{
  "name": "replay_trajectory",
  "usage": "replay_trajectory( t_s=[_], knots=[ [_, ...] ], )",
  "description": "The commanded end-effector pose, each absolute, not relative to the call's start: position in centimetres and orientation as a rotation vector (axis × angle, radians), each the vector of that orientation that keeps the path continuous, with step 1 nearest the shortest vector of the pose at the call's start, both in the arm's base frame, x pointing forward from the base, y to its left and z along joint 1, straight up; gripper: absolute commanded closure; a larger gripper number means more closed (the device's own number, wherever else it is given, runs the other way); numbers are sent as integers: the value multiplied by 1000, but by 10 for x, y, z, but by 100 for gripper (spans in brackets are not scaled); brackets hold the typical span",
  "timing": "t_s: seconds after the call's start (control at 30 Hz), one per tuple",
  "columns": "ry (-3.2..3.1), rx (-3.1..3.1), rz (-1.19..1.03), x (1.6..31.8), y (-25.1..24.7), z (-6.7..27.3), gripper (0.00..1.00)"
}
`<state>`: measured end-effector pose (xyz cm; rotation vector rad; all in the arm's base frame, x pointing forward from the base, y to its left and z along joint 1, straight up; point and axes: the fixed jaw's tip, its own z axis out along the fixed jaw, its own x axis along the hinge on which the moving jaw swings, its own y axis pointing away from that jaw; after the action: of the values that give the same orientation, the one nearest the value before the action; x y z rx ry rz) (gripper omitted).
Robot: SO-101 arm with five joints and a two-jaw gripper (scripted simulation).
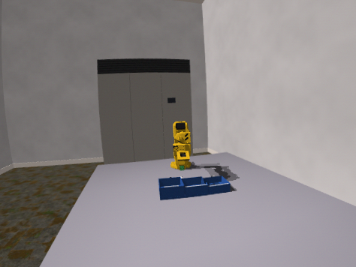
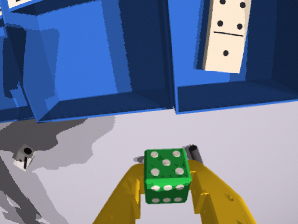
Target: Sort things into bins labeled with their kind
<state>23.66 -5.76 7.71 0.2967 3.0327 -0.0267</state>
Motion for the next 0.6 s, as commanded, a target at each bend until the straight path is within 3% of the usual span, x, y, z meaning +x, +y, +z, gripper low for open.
replay_trajectory(
  t_s=[0.0,0.57],
  knots=[
    [2975,326,-40,242,-63,89,100],
    [2945,367,-48,249,-71,89,100]
  ],
)
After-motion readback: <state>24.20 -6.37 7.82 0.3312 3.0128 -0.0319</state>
